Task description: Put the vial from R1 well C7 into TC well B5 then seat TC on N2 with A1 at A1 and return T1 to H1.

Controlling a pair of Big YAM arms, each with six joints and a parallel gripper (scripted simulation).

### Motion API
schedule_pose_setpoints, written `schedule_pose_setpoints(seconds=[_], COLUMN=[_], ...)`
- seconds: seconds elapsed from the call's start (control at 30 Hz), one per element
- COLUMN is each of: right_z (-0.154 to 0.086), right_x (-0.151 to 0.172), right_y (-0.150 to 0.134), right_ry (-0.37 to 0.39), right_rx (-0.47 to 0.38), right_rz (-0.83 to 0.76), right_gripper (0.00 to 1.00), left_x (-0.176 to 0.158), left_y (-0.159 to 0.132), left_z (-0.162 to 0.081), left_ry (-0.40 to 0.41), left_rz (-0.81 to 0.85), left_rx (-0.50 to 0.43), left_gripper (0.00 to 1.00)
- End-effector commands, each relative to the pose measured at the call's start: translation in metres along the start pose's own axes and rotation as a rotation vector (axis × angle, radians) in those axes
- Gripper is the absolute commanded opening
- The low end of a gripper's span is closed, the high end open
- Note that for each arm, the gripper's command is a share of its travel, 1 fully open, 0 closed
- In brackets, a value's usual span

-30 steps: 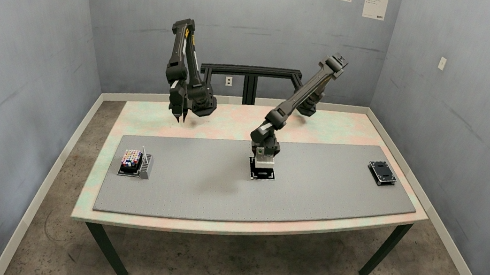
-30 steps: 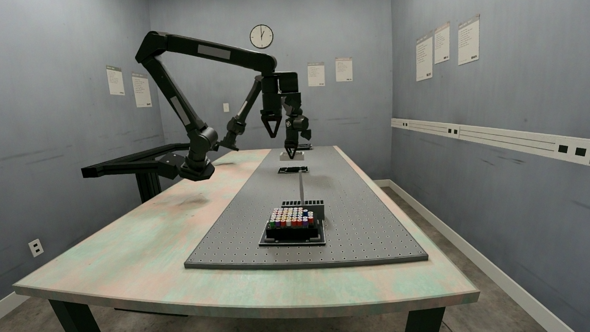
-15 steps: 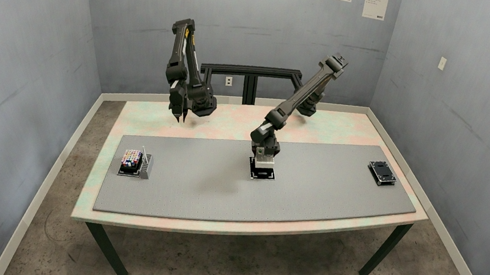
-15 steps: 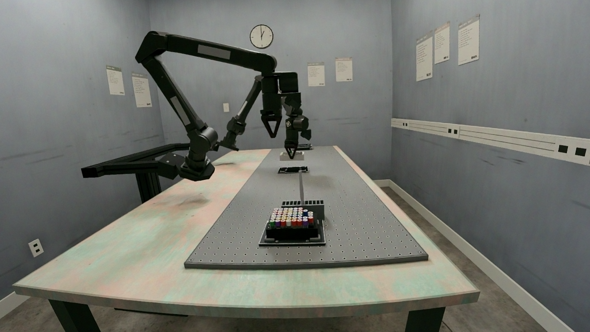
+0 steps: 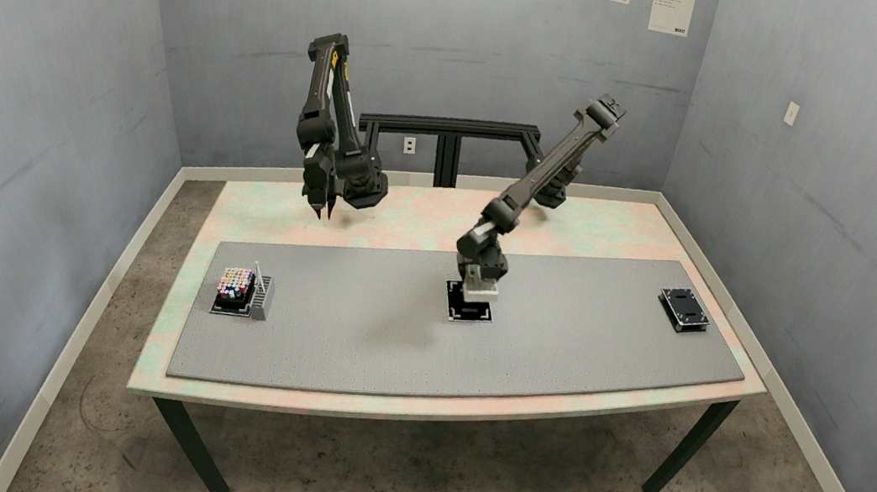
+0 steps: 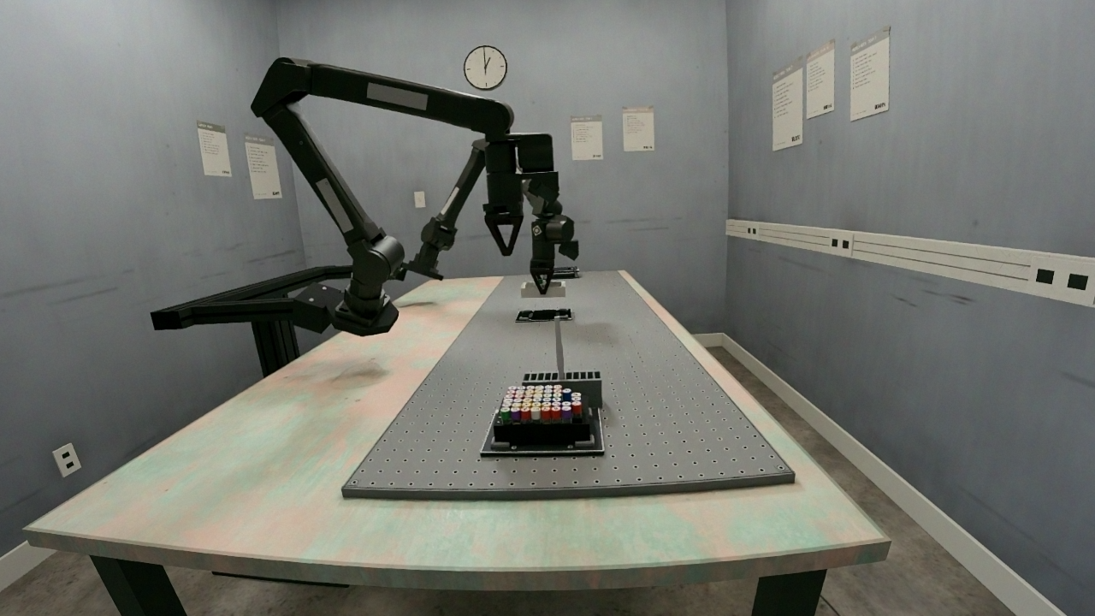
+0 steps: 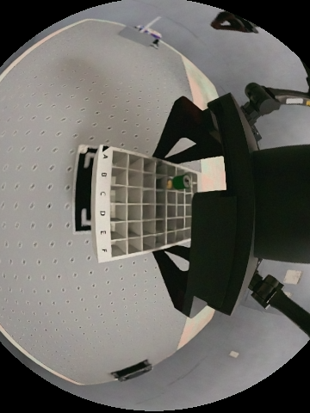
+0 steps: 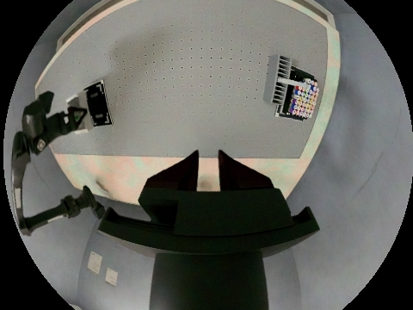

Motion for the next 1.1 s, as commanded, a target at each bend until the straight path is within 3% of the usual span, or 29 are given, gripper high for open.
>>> schedule_pose_setpoints(seconds=[0.0, 0.1, 0.17, 0.5, 0.67, 0.7, 0.77, 1.07], right_z=[-0.012, -0.012, -0.012, -0.012, -0.012, -0.012, -0.012, -0.012], right_x=[-0.005, -0.005, -0.005, -0.005, -0.005, -0.005, -0.005, -0.005], right_y=[0.007, 0.007, 0.007, 0.007, 0.007, 0.007, 0.007, 0.007], right_ry=[-0.009, -0.009, -0.009, -0.009, -0.009, -0.009, -0.009, -0.009], right_rx=[-0.031, -0.031, -0.031, -0.031, -0.031, -0.031, -0.031, -0.031], right_rz=[0.022, 0.022, 0.022, 0.022, 0.022, 0.022, 0.022, 0.022], right_gripper=[0.24, 0.24, 0.24, 0.24, 0.24, 0.24, 0.24, 0.24], left_x=[0.007, 0.009, 0.007, 0.034, 0.035, 0.029, 0.045, 0.055], left_y=[0.038, 0.039, 0.012, 0.027, 0.021, 0.037, 0.028, 0.026], left_z=[-0.038, -0.038, -0.03, -0.024, -0.025, -0.039, -0.022, -0.024], left_ry=[-0.072, -0.074, -0.055, -0.047, -0.046, -0.075, -0.044, -0.047], left_rz=[-0.046, -0.047, 0.003, -0.03, -0.011, -0.029, -0.028, -0.015], left_rx=[-0.069, -0.071, -0.045, -0.045, -0.041, -0.073, -0.043, -0.045], left_gripper=[0.0, 0.0, 0.0, 0.0, 0.0, 0.0, 0.0, 0.0])
Point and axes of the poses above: on each arm, the point where the finger pads meet when closed, its own z axis out along the fingers, its own x axis across the jaws, y = z × x, the point moved 8 cm from there along -z, back along the fingers, and after that the axes turned 6 degrees about -z, right-handed, at the moved point
